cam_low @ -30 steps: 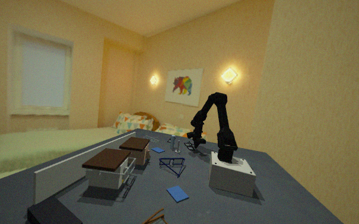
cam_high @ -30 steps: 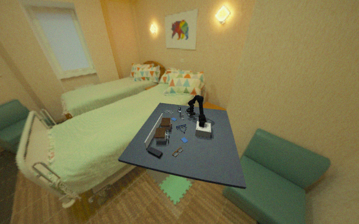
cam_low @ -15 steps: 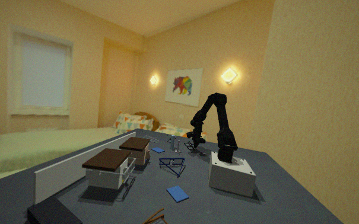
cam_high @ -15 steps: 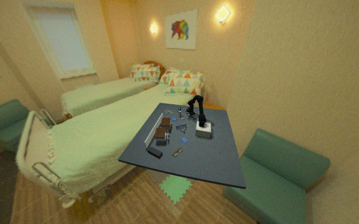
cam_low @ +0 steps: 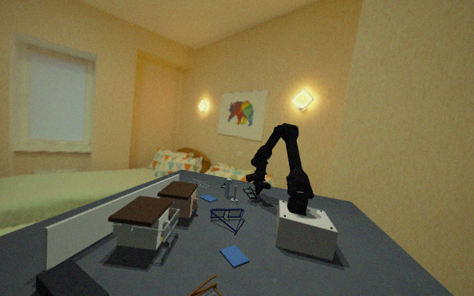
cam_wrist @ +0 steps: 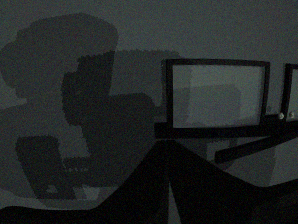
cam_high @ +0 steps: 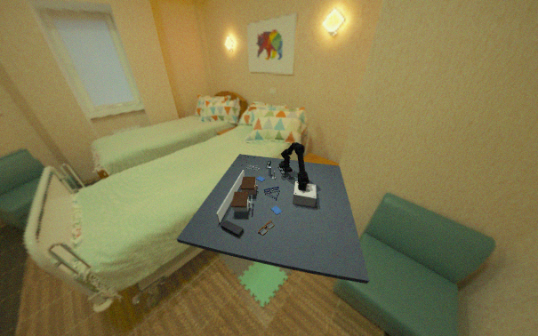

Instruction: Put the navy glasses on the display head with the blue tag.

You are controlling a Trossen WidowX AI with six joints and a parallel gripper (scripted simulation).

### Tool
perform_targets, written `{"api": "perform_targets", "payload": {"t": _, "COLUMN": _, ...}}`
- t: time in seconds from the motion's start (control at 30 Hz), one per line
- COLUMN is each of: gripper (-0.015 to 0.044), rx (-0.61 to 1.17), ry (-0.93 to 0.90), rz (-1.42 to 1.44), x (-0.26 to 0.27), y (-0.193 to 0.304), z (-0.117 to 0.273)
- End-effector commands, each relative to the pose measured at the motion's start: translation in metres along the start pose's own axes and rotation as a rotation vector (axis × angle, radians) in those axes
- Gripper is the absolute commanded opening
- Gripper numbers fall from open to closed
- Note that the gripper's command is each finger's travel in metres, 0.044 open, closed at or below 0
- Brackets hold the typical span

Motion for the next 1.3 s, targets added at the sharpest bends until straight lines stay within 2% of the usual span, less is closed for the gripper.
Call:
{"api": "perform_targets", "payload": {"t": 0.0, "gripper": 0.0, "rx": 0.004, "ry": 0.001, "rz": 0.002, "x": -0.002, "y": 0.0, "z": 0.0}}
{"api": "perform_targets", "payload": {"t": 1.27, "gripper": 0.0, "rx": 0.004, "ry": 0.002, "rz": 0.002, "x": -0.019, "y": -0.004, "z": 0.001}}
Point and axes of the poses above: the point midway between the two fingers, 35 mm back from their tips, its own z axis back along the fingers, its own x axis across the jaws, y = z × x, the point moved 10 cm from there along z, back along the fingers, and after that the axes turned 12 degrees about -z, right-handed, at the moved point
